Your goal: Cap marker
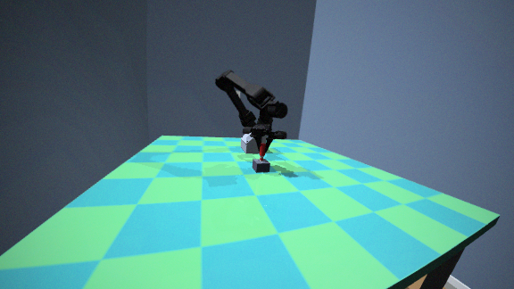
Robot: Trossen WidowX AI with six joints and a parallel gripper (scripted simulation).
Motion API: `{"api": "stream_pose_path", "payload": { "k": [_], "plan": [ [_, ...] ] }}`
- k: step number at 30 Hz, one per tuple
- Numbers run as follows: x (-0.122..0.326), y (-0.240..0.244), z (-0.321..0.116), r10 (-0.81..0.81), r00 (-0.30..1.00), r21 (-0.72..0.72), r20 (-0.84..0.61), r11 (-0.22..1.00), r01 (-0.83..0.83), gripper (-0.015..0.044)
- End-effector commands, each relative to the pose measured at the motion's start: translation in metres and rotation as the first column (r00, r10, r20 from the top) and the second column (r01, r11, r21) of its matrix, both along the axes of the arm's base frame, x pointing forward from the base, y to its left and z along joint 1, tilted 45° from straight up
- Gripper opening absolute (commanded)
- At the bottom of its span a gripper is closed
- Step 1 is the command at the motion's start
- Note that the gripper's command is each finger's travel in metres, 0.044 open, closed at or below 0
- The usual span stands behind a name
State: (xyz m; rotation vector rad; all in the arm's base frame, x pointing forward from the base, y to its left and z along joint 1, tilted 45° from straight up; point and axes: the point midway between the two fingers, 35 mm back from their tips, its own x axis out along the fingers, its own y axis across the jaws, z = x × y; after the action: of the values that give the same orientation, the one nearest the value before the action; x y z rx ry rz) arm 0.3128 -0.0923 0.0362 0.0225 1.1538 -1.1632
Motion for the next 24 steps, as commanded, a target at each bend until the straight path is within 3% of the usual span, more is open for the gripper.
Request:
{"api": "stream_pose_path", "payload": {
  "k": [1, 10, 24],
  "plan": [
    [-0.0015, -0.0030, -0.0035, 0.003, 1.000, -0.002, -0.005, 1.000, -0.003, 0.0000],
    [-0.0016, -0.0030, -0.0035, 0.003, 1.000, -0.002, -0.005, 1.000, -0.003, 0.0000],
    [-0.0011, -0.0024, -0.0031, 0.000, 1.000, 0.001, -0.001, 1.000, 0.000, 0.0367]
  ]
}}
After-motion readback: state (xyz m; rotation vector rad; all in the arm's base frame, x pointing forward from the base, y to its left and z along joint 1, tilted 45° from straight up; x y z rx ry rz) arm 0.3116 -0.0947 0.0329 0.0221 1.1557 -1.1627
